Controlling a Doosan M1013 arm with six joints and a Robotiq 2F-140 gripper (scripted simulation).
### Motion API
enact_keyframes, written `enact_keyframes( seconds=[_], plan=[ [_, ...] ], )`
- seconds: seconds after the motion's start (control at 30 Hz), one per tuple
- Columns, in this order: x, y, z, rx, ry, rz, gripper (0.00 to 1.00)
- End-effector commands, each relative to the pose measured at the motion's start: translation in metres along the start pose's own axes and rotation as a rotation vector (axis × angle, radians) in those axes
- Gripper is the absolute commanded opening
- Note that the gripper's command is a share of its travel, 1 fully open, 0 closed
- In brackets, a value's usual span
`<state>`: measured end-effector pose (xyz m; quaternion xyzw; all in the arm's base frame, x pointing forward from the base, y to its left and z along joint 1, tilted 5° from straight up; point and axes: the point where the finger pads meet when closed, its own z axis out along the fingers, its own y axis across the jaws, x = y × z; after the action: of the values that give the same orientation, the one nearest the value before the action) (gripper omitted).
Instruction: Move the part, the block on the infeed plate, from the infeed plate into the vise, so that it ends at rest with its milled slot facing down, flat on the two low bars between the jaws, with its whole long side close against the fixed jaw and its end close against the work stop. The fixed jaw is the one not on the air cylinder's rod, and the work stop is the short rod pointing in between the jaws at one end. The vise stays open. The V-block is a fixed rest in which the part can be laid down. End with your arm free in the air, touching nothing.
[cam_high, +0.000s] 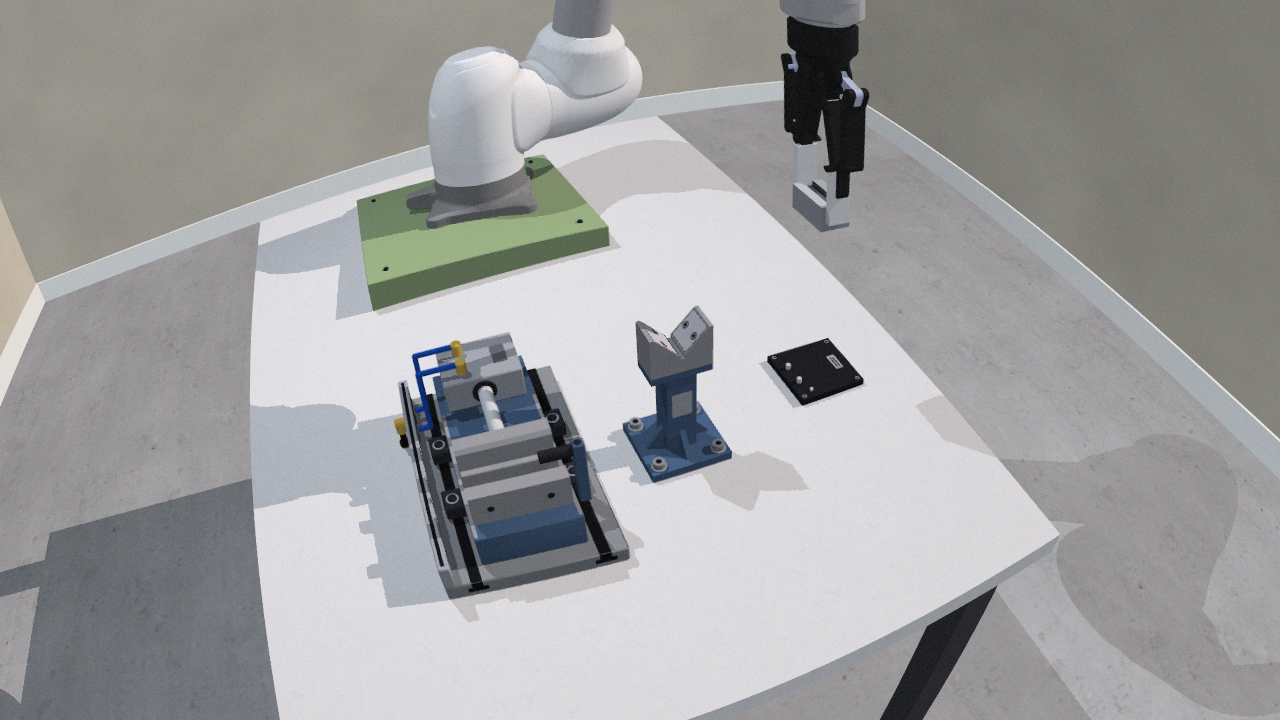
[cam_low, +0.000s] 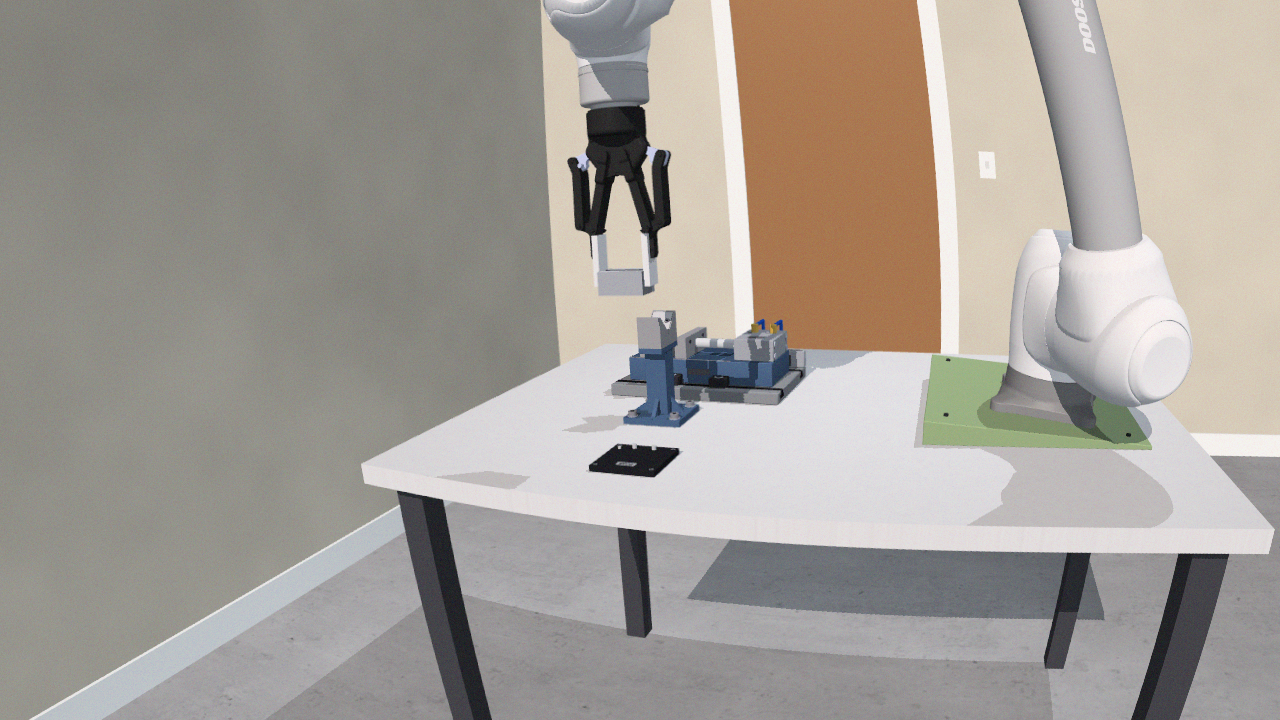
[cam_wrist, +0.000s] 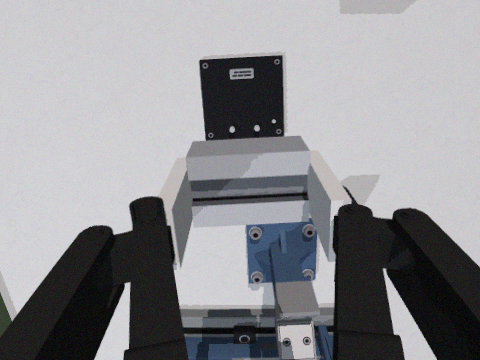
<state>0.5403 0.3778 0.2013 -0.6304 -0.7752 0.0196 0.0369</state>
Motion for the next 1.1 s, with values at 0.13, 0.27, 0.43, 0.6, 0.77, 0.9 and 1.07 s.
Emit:
enact_keyframes(
  seconds=[0.13, 0.27, 0.43, 0.6, 0.77, 0.9, 1.07],
  plan=[
    [0.0, 0.0, -0.0001, 0.0, 0.0, 0.0, 0.0],
    [0.0, 0.0, -0.0001, 0.0, 0.0, 0.0, 0.0],
    [0.0, 0.0, -0.0001, 0.0, 0.0, 0.0, 0.0],
    [0.0004, 0.0002, -0.0001, -0.001, 0.002, 0.0, 0.0],
    [0.0019, 0.001, -0.0001, -0.003, 0.007, 0.002, 0.0],
    [0.0029, 0.0016, -0.0001, -0.004, 0.011, 0.003, 0.0],
    [0.007, 0.004, -0.0003, -0.011, 0.027, 0.008, 0.0]
  ],
)
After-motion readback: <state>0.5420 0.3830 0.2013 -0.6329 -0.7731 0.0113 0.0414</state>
